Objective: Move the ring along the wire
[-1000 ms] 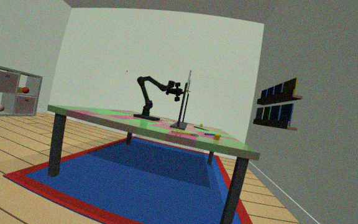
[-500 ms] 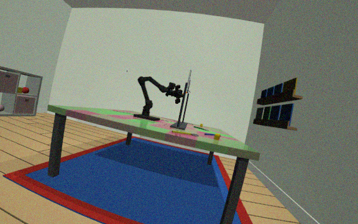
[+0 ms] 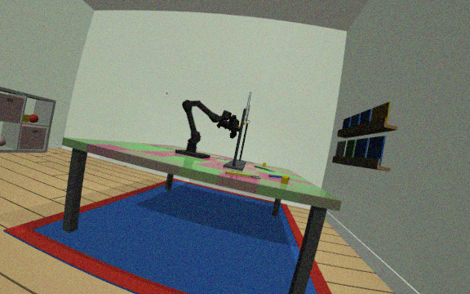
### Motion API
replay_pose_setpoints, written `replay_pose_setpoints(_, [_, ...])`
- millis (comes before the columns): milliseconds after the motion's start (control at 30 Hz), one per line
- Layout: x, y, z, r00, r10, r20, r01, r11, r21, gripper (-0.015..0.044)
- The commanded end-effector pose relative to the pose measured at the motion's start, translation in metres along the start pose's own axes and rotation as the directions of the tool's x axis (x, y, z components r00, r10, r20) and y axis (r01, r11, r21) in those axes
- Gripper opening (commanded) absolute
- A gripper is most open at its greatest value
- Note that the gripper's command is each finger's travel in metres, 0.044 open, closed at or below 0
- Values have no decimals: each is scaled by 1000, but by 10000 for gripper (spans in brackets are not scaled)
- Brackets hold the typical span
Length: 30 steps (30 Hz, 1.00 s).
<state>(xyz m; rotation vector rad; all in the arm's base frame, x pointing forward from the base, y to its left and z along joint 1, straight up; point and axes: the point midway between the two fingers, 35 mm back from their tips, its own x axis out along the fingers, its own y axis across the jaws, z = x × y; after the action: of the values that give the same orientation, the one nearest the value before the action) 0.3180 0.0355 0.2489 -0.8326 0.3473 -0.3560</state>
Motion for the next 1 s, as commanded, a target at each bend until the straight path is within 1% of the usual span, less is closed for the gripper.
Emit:
replay_pose_setpoints(0, [-1, 15, 0, 999, 36, -11, -35, 997, 67, -150])
replay_pose_setpoints(433, [-13, 63, 11, 985, 171, -19, -154, 925, 347, -150])
replay_pose_setpoints(967, [-30, 105, 35, 955, 295, 9, -244, 772, 587, -150])
